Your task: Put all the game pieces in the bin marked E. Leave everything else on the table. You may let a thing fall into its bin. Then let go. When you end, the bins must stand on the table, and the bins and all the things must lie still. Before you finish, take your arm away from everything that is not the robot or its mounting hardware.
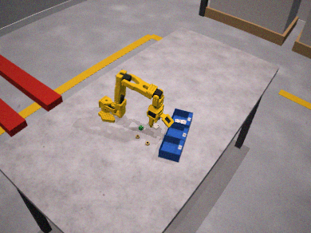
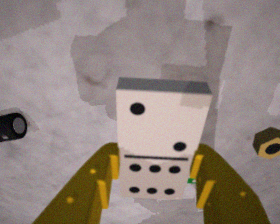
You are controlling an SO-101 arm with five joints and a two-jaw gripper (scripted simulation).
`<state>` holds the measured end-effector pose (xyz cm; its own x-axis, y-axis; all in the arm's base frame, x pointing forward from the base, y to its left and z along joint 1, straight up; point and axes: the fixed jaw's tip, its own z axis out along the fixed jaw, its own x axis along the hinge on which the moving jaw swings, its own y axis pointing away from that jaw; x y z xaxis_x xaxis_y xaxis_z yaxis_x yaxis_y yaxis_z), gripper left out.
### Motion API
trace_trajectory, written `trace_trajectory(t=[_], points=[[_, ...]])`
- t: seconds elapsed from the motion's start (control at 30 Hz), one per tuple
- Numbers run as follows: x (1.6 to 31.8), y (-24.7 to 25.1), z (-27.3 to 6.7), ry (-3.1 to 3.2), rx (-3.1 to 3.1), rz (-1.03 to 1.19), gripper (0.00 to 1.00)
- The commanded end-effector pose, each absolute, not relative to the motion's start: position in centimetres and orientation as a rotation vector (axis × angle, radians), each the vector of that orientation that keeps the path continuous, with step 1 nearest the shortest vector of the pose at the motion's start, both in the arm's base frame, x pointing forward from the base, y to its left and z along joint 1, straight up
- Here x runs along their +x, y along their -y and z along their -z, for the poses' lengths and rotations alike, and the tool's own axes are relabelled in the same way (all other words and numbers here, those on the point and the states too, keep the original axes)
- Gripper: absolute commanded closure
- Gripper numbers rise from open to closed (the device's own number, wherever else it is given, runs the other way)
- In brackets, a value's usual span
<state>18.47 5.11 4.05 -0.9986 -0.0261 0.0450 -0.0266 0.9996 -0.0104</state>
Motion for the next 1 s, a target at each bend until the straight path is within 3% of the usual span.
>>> trace_trajectory(t=[0.0, 0.97], points=[[19.2, -5.2, -5.4, 3.159, 0.043, 0.006, 1.0], [20.5, -7.7, -7.0, 3.208, 0.231, 0.031, 1.0]])
